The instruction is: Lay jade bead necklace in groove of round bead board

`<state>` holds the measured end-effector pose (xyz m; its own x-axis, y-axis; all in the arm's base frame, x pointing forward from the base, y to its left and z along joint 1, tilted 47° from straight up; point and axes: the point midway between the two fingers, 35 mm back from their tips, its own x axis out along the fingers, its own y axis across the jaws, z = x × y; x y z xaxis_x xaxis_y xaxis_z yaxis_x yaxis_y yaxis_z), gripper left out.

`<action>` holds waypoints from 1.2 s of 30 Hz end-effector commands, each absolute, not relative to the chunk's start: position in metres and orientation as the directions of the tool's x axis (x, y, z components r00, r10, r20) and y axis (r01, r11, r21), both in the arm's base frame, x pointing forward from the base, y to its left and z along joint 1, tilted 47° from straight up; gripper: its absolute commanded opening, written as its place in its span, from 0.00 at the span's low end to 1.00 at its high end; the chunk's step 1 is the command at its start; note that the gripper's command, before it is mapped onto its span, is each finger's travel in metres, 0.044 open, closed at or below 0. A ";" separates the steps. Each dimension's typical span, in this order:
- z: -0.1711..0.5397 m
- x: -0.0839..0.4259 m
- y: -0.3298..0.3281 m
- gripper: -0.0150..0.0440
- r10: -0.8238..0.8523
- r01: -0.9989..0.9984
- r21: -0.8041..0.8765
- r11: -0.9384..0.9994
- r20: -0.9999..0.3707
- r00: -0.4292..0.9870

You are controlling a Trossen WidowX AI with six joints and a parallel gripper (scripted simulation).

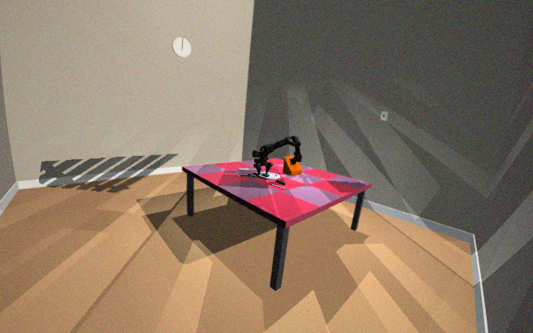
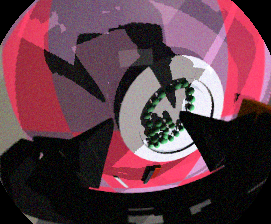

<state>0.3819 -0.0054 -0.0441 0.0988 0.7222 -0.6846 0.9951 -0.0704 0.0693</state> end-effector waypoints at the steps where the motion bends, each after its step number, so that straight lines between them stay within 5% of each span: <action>1: -0.044 0.382 -0.006 1.00 0.723 0.995 0.071 -0.071 -0.683 0.100; 9: -0.044 0.382 -0.006 1.00 0.723 0.995 0.071 -0.071 -0.683 0.100; 21: -0.049 0.318 -0.046 0.47 0.721 0.900 0.370 0.231 -0.686 0.098; 36: -0.056 0.320 -0.040 0.46 0.717 0.895 0.379 0.236 -0.689 0.103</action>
<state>0.3197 -0.0391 -0.0557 0.0974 0.7183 -0.6889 0.8950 0.2396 0.3763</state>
